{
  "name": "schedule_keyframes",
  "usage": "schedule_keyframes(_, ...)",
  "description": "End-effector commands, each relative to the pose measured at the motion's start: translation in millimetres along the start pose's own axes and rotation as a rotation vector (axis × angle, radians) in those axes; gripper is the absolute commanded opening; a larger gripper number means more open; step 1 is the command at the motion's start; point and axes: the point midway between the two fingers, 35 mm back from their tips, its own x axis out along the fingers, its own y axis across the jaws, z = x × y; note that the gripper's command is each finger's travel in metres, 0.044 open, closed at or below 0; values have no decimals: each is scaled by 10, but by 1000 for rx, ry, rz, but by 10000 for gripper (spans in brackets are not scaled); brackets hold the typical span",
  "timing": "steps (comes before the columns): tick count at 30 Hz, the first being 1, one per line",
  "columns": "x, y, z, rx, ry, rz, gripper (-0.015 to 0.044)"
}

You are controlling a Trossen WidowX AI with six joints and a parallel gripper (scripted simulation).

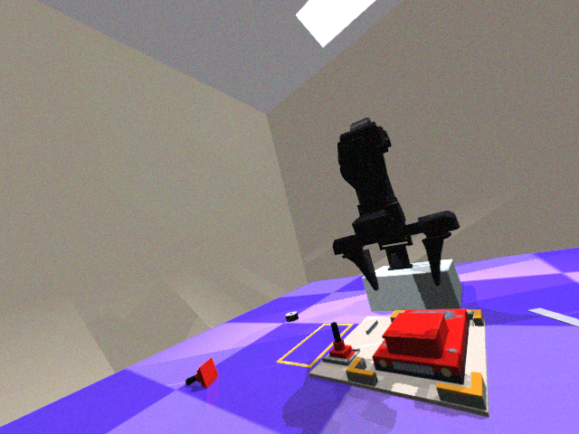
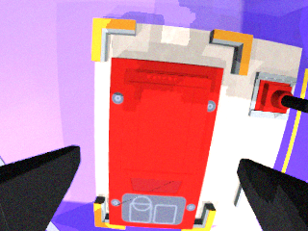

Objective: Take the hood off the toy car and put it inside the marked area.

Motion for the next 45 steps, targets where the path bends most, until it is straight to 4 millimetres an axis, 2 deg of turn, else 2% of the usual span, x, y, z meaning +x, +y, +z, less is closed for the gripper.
schedule_keyframes(1,30,-14,-16,-7,7,-7,440)
schedule_keyframes(45,291,-19,-10,-7,8,-6,440)
